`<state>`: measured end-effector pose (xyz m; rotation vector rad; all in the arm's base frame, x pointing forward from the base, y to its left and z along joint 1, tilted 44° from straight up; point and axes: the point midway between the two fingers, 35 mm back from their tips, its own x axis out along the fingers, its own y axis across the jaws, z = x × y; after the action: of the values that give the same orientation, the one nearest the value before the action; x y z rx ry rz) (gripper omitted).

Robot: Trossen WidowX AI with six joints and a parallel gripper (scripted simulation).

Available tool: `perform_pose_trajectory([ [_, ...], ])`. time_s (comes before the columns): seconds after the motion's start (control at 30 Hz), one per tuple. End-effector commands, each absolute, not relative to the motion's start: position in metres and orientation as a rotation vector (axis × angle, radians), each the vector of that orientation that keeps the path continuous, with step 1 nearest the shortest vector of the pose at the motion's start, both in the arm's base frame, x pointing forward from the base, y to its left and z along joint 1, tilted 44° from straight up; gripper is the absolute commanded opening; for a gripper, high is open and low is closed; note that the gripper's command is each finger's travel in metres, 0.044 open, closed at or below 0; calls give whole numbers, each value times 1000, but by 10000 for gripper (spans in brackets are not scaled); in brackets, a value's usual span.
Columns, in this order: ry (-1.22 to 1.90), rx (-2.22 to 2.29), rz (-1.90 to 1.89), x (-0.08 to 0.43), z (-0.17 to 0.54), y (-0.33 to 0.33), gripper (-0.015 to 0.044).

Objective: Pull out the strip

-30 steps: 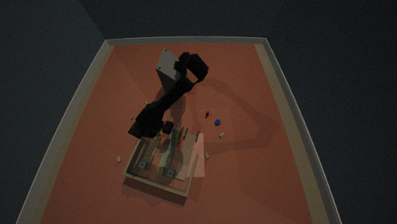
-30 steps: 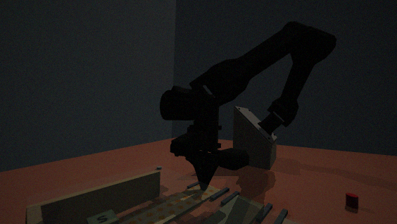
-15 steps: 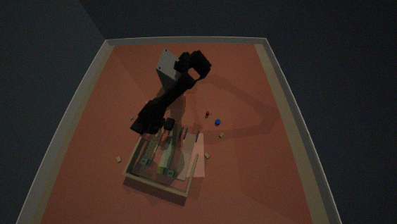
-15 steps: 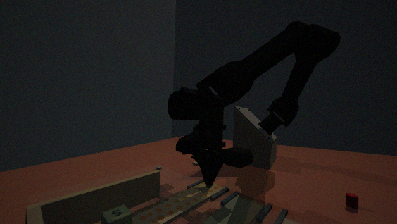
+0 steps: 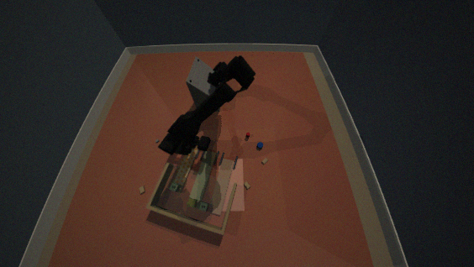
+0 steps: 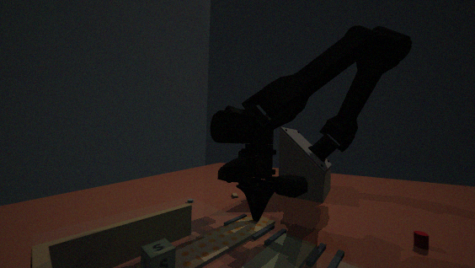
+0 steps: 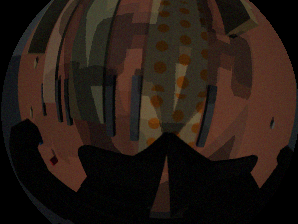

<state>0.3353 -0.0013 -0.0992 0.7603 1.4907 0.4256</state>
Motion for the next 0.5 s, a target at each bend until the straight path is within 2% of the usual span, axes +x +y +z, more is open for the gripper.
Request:
perform_pose_trajectory([
  [0.0, 1507, 766, 429, 324, -102, 3, 0],
  [0.47, 1508, 766, 428, 303, -100, 7, 0],
])
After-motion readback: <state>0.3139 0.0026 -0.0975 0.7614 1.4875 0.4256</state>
